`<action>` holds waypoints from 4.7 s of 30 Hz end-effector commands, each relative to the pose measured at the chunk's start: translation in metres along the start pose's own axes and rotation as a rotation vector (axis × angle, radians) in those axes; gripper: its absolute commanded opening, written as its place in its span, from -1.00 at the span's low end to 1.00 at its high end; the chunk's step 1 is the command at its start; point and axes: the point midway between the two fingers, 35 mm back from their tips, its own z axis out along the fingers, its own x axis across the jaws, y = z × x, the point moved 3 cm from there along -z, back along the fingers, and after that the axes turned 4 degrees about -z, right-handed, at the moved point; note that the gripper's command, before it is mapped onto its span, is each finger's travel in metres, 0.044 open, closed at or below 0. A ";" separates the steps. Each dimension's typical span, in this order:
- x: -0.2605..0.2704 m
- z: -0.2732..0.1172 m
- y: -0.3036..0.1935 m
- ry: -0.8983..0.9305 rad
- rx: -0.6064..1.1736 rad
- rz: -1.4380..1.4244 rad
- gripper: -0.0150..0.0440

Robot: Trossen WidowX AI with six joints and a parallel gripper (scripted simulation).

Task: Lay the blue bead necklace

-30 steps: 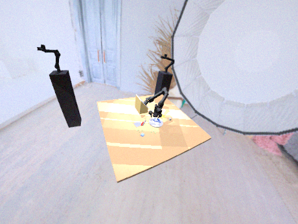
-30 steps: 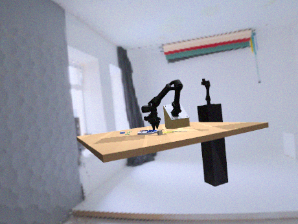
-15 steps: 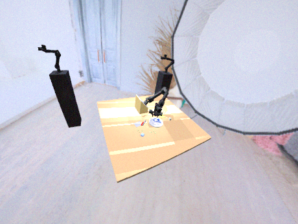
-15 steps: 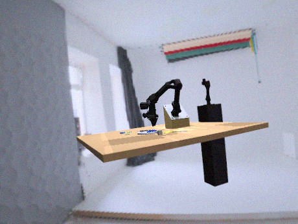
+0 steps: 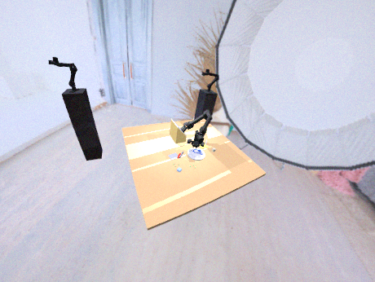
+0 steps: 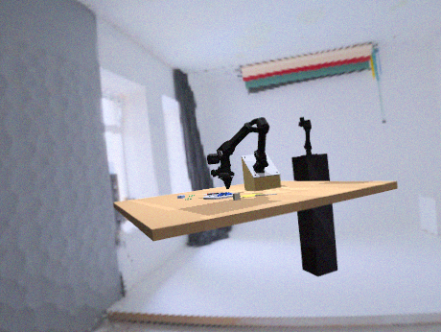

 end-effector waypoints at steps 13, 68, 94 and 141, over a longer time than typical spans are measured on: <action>-0.002 0.025 -0.002 -0.002 0.010 0.007 -0.08; -0.012 0.017 -0.005 -0.003 0.009 0.007 -0.49; -0.011 0.019 -0.005 0.000 0.011 0.007 1.00; -0.007 0.005 0.006 -0.001 0.004 -0.218 -0.08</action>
